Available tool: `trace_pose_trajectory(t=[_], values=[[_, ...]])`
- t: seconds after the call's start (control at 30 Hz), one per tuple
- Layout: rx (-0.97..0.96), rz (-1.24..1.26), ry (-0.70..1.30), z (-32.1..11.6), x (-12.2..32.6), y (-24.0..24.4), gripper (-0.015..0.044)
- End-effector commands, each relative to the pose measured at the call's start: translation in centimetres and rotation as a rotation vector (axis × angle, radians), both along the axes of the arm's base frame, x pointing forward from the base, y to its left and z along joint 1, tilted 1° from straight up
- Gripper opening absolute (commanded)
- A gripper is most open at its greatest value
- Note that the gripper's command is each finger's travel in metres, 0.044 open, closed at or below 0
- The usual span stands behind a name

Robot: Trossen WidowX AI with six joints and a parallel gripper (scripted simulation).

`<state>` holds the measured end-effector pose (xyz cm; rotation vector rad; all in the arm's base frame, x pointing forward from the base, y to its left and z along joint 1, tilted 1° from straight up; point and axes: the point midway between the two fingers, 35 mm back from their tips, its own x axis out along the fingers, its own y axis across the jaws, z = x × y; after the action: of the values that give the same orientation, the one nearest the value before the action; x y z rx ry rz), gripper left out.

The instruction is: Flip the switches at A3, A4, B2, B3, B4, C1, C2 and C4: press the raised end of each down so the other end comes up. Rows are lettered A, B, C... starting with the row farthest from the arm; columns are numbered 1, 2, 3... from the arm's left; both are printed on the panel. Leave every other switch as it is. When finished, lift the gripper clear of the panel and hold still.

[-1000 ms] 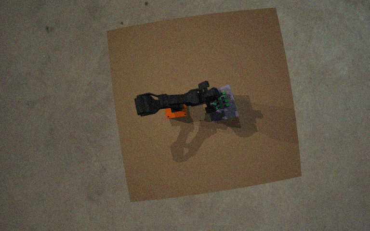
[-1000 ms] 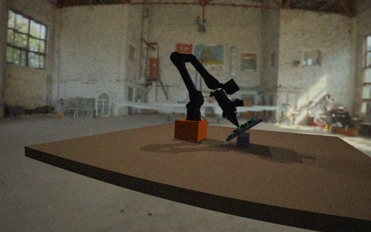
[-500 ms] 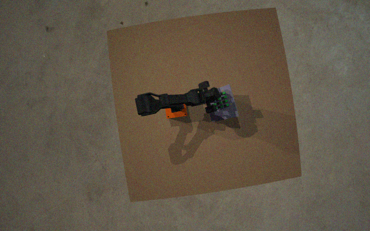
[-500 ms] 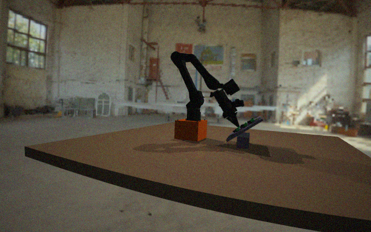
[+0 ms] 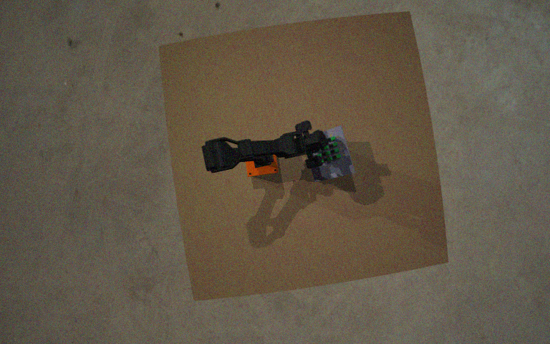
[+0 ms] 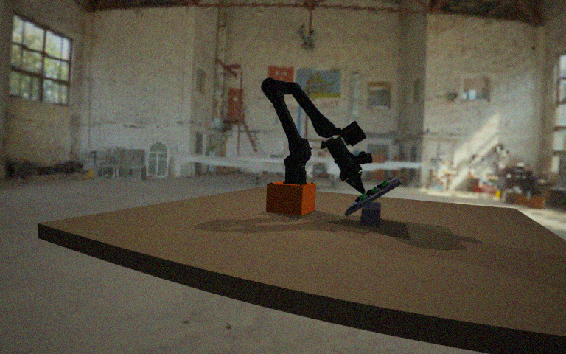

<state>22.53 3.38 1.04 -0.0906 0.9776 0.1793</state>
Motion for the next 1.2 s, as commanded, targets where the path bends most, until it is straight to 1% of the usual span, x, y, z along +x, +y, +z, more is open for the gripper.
trace_pose_trajectory(t=[0.0, 0.13, 0.3, 0.4, 0.53, 0.7, 0.8, 0.97, 1.17], values=[[-0.002, -0.005, 0.005, -0.2, 0.0, 0.0, 0.0], [0.001, -0.001, -0.005, 1.6, -0.7, -0.2, 0.0], [0.002, -0.004, -0.015, 4.5, -3.0, -0.7, 0.0], [0.002, -0.005, -0.018, 5.2, -3.8, -0.8, 0.0], [0.001, -0.004, -0.017, 5.2, -3.7, -1.1, 0.0], [-0.001, -0.005, -0.018, 5.2, -3.4, -3.3, 0.0], [0.0, -0.004, -0.015, 4.8, -3.0, -3.3, 0.0], [-0.005, -0.004, 0.005, 2.4, -1.3, -3.0, 0.0], [-0.005, -0.005, 0.006, 2.3, -1.3, -3.0, 0.0]])
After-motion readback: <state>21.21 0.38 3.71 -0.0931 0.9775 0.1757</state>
